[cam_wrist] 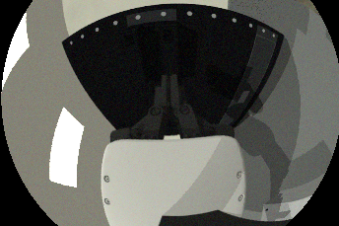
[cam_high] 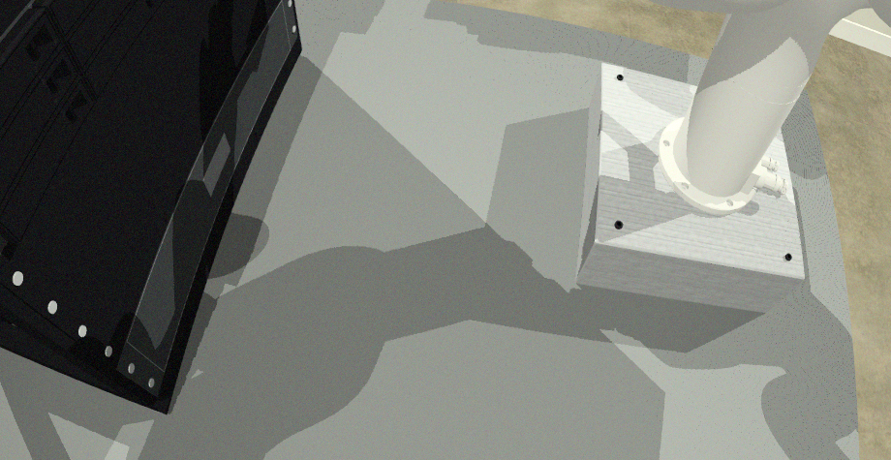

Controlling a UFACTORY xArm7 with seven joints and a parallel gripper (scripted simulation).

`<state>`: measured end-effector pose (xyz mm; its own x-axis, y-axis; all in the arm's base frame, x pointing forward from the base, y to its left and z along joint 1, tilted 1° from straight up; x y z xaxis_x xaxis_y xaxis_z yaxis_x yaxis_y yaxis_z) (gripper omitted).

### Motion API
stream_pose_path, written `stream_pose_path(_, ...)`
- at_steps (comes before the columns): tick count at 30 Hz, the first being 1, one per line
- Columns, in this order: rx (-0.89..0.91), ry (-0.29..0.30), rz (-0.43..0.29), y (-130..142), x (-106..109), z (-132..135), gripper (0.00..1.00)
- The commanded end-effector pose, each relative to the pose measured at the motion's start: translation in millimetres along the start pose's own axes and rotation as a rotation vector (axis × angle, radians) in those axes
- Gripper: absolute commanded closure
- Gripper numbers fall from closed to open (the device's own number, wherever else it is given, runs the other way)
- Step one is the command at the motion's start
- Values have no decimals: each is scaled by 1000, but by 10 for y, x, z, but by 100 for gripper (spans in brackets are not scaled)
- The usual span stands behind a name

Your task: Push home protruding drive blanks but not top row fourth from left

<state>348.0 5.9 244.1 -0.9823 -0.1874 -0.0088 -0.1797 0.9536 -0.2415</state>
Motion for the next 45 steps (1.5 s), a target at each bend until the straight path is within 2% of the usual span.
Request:
stream_pose_path(1,0,-3,-1,-1,-208,-8,100)
stream_pose_path(6,0,-3,-1,-1,-450,-9,100)
stream_pose_path(45,0,-3,-1,-10,-550,-3,100)
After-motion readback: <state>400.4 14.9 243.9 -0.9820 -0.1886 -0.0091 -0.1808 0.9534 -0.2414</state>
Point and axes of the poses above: the point where the finger pads meet when closed, its own x axis back along the fingers, its own z axis across the jaws, y = z × x, the point moved 3 cm from there along x, back along the fingers, and after that the axes turned 13 degrees about x, right-handed, at the moved point
